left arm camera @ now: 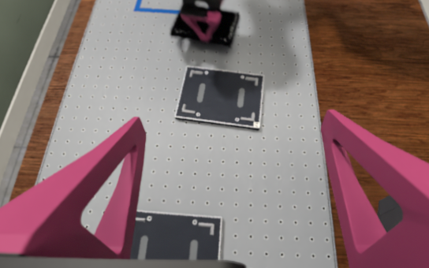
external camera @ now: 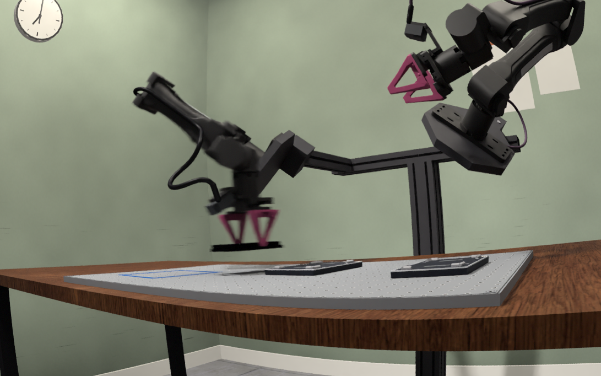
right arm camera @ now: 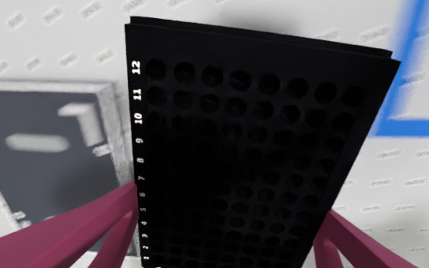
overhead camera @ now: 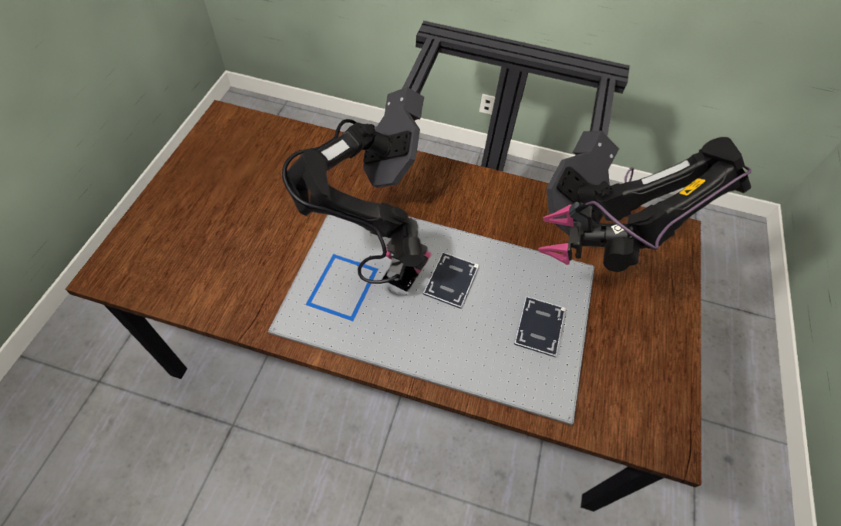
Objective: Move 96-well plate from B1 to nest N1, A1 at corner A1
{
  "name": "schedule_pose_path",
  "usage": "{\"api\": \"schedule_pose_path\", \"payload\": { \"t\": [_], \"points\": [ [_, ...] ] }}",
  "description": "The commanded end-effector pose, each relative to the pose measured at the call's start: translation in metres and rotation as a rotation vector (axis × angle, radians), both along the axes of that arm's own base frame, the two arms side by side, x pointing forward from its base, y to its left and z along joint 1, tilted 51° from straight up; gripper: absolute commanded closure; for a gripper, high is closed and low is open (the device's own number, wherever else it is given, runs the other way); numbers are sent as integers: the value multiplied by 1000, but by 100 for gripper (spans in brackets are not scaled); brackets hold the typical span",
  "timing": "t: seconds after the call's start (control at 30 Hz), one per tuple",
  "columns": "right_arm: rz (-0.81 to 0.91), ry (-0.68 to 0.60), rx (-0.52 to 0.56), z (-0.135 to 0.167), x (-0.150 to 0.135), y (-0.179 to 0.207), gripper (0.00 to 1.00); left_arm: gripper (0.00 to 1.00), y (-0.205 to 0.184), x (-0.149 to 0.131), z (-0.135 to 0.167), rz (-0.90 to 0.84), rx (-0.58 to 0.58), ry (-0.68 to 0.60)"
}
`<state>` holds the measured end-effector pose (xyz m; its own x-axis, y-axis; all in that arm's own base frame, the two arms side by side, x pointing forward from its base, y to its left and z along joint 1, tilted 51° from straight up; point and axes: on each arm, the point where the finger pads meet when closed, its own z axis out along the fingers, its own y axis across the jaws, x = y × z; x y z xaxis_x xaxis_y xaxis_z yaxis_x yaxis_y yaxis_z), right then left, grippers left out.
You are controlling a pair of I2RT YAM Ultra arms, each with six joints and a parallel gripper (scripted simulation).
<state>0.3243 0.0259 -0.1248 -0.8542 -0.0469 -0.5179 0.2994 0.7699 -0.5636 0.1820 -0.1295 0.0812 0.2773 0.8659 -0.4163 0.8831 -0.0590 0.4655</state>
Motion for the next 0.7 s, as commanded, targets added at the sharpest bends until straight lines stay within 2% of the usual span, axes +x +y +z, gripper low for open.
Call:
{"api": "schedule_pose_path", "payload": {
  "t": [0.0,0.13,0.27,0.53,0.67],
  "points": [
    [-39,-33,0,-33,-4,39,21,0,3,-13,-4,-29,1,24],
    [-21,-20,-11,-65,-12,64,21,0,3,-14,-4,-24,-2,27],
    [-9,-18,-13,-83,-16,80,21,0,2,-14,-4,-25,-2,27],
    [20,-63,-5,-100,-13,98,21,0,2,-14,-4,-25,-2,27],
    [43,-11,-29,-103,-18,97,21,0,2,-14,-4,-25,-2,27]
  ]
}}
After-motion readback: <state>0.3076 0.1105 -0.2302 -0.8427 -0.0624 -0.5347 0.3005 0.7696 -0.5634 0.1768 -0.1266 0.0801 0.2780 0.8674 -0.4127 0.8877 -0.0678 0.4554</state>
